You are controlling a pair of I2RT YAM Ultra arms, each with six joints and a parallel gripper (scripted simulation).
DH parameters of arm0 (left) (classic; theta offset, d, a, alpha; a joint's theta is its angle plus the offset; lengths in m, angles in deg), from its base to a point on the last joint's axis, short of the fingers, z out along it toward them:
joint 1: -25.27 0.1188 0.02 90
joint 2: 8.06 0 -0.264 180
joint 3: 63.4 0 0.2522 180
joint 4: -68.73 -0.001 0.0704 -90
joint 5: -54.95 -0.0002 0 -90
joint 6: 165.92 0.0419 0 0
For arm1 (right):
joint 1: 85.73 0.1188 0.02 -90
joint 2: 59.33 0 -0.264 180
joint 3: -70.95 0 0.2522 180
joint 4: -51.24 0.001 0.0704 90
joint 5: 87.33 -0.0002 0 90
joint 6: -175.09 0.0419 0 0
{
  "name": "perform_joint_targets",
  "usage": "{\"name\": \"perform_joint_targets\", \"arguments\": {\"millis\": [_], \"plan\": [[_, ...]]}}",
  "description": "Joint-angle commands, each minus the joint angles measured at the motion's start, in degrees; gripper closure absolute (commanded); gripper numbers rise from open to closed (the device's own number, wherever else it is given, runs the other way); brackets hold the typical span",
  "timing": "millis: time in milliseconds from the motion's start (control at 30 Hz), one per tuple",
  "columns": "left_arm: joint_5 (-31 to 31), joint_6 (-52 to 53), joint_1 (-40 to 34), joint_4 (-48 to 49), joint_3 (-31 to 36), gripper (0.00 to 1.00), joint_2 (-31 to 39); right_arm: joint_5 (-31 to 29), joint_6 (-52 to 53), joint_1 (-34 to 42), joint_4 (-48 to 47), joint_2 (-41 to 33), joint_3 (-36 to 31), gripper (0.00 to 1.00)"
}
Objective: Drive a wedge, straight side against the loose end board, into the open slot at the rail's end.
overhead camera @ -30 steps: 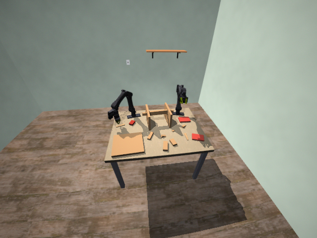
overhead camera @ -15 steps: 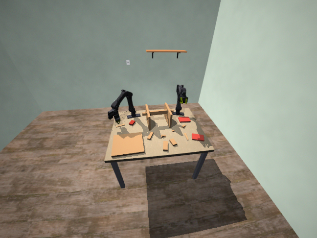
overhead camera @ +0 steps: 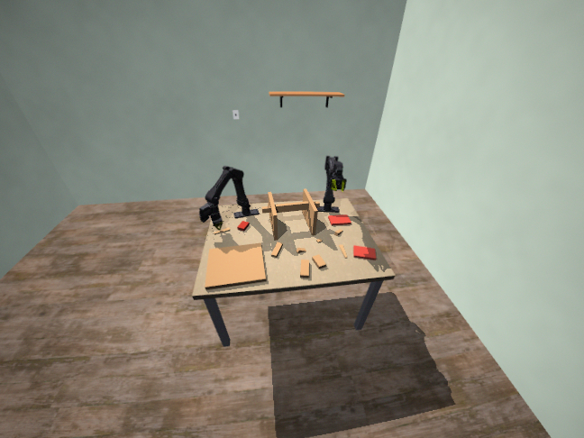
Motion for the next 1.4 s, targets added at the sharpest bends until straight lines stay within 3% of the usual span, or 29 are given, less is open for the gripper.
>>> {"name": "perform_joint_targets", "arguments": {"millis": [0, 833, 867, 1367], "plan": [[0.3, 0.2, -0.2, 0.4, -2.5, 0.61, -0.3, -0.3, 0.4, 0.0, -3.2, 0.5, -1.6, 0.57], [0.3, 0.2, -0.2, 0.4, -2.5, 0.61, -0.3, -0.1, 0.4, -0.6, -8.7, 1.9, -4.4, 0.57], [0.3, 0.2, -0.2, 0.4, -2.5, 0.61, -0.3, -0.1, 0.4, -0.6, -9.3, 1.8, -3.7, 0.98], [0.3, 0.2, -0.2, 0.4, -2.5, 0.61, -0.3, -0.1, -0.2, -0.3, -7.1, 1.2, -2.0, 0.98]]}}
